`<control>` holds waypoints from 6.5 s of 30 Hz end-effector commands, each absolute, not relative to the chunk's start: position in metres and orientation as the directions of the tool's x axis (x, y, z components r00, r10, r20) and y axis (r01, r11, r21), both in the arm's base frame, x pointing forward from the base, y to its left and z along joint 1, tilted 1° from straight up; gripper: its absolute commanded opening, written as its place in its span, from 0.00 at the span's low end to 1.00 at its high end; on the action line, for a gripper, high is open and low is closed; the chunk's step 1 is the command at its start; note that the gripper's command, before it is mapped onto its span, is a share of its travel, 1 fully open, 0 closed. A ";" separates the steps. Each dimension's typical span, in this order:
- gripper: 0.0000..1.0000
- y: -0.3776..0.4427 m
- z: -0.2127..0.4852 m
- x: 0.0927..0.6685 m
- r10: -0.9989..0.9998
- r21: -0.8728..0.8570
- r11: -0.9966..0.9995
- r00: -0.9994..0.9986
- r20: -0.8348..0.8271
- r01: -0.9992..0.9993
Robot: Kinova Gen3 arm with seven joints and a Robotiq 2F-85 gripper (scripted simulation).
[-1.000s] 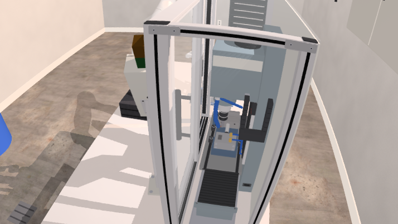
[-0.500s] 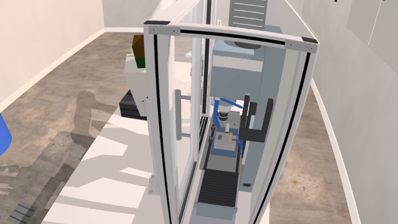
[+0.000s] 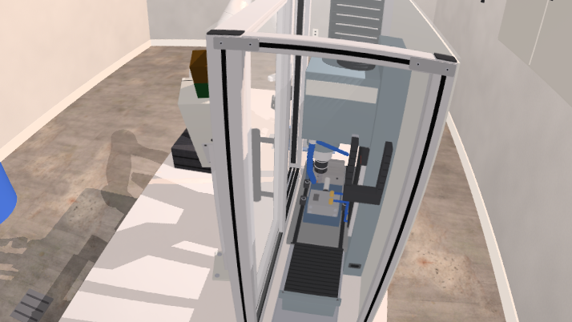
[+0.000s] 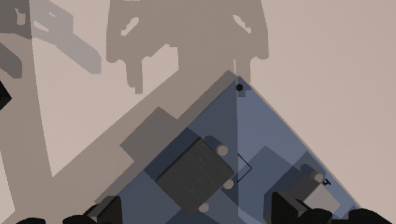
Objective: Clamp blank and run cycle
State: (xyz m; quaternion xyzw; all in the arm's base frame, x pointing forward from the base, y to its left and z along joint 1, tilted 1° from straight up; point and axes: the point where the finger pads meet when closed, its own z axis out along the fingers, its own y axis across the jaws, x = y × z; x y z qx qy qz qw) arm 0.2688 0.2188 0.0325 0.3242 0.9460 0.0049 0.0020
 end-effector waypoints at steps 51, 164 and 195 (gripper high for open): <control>1.00 0.219 0.033 0.269 0.976 0.010 0.219 -0.219 0.007 0.976; 1.00 0.191 -0.016 0.457 0.996 0.010 0.093 -0.093 0.008 0.996; 1.00 0.191 -0.031 0.457 0.996 0.010 0.093 -0.093 0.008 0.996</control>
